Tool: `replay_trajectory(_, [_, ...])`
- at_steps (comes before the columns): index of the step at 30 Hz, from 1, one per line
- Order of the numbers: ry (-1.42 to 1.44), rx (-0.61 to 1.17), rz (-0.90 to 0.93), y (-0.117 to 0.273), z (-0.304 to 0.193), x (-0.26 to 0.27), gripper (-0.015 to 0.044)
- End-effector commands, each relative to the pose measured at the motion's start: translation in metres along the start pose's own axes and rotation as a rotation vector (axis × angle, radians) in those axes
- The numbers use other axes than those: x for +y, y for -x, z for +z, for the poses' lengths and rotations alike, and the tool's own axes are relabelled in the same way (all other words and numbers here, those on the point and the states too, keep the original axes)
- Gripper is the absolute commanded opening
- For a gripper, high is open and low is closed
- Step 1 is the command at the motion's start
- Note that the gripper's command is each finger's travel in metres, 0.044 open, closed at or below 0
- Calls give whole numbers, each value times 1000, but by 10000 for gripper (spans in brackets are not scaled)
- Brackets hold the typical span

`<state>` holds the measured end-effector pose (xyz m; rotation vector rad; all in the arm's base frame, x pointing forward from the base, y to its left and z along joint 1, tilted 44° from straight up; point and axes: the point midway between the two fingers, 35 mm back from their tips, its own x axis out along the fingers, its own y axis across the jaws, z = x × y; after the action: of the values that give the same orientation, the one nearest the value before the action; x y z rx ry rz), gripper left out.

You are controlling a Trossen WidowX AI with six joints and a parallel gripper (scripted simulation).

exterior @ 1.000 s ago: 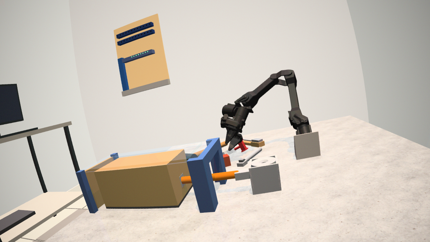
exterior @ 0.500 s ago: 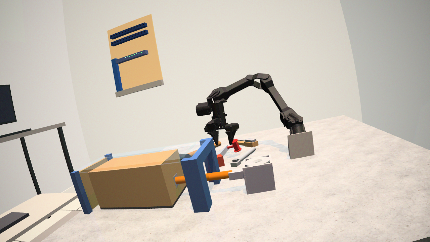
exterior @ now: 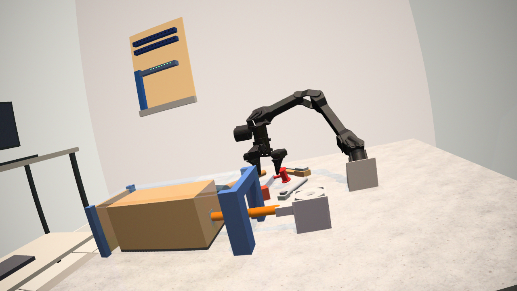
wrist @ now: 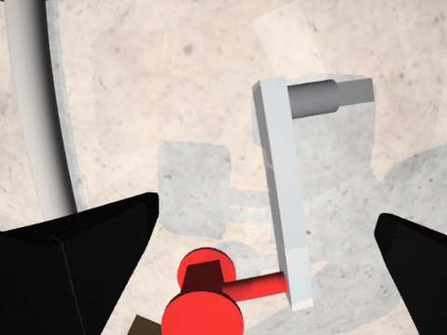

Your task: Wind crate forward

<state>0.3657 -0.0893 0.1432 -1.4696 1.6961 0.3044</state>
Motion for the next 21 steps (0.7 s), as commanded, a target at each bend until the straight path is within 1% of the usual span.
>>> replay_trajectory(1, [4,8,2,-18,-5,-7,440])
replay_trajectory(5, [3,10,1,-33,-9,-13,440])
replay_trajectory(20, [3,11,0,-48,-9,-13,440])
replay_trajectory(21, [-1,10,1,-44,-10,-13,414])
